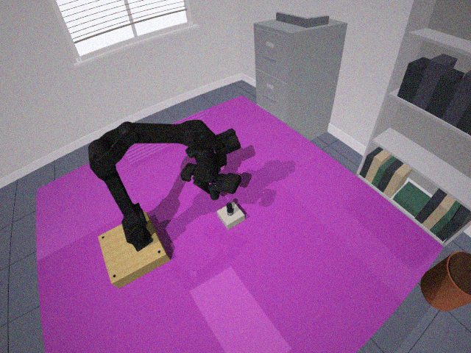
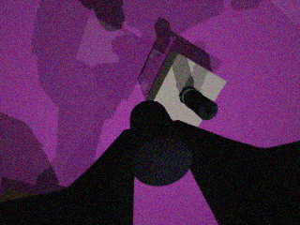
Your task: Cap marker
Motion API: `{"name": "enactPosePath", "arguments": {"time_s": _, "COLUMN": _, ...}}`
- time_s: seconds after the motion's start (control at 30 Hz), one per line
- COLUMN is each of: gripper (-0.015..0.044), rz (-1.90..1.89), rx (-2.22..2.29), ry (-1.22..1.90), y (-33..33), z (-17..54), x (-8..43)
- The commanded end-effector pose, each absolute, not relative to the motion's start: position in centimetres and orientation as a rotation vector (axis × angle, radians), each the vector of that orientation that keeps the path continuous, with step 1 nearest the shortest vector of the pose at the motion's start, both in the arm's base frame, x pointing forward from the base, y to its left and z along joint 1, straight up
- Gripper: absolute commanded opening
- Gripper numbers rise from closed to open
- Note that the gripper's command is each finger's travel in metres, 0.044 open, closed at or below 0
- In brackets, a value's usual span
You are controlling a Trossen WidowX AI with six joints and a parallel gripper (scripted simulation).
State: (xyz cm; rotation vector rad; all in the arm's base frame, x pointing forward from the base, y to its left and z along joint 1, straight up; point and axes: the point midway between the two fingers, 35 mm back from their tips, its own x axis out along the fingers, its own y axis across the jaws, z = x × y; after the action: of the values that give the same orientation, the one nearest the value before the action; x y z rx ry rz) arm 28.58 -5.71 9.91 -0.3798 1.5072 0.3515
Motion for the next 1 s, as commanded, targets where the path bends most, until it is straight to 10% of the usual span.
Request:
{"name": "enactPosePath", "arguments": {"time_s": 0.0, "gripper": 0.0, "rz": 0.355, "rx": -0.384, "ry": 1.511, "y": -6.8, "z": 10.3, "x": 29.0}}
{"name": "enactPosePath", "arguments": {"time_s": 0.97, "gripper": 0.0, "rz": 0.356, "rx": -0.386, "ry": 1.515, "y": -11.0, "z": 10.7, "x": 30.4}}
